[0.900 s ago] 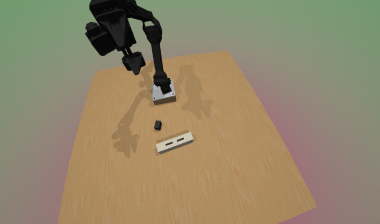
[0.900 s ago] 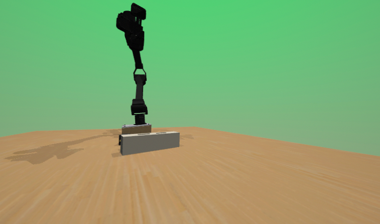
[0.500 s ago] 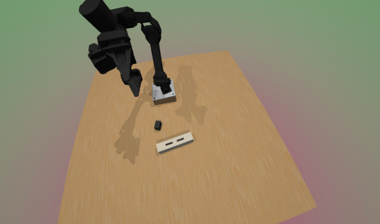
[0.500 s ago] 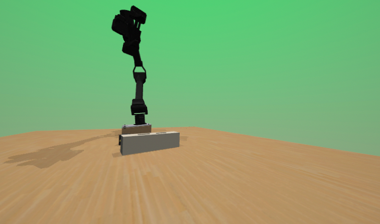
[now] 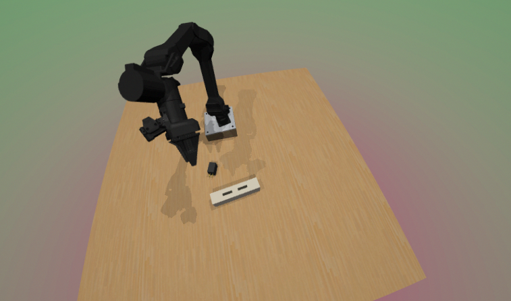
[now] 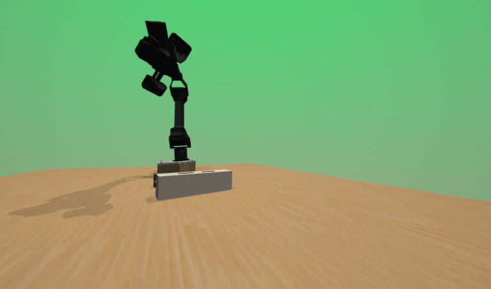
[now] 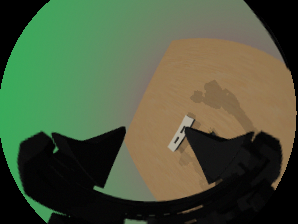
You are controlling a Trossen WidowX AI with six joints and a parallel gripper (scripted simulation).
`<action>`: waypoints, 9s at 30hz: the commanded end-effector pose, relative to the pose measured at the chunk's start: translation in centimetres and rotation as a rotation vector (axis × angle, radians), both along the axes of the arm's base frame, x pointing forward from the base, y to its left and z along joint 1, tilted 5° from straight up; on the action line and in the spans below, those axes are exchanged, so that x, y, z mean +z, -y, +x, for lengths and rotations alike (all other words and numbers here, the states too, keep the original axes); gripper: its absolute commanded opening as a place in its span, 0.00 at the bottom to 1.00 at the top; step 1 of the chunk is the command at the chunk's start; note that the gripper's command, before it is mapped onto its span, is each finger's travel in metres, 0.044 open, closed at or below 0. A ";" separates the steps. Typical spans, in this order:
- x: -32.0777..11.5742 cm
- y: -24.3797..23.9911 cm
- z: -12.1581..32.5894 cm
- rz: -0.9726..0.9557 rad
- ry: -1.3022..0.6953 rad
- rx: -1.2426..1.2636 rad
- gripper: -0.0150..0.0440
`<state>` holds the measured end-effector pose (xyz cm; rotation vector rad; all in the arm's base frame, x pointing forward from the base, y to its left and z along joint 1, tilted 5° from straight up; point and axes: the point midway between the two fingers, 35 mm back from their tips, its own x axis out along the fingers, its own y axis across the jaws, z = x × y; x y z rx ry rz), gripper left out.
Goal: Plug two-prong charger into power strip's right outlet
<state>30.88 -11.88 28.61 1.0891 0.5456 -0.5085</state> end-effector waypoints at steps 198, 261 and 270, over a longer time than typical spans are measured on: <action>-29.0 -1.9 -1.7 -0.424 -0.943 1.086 0.25; -29.0 -1.8 -0.9 -0.425 -0.943 1.086 0.25; -29.0 -1.8 -0.9 -0.425 -0.943 1.086 0.25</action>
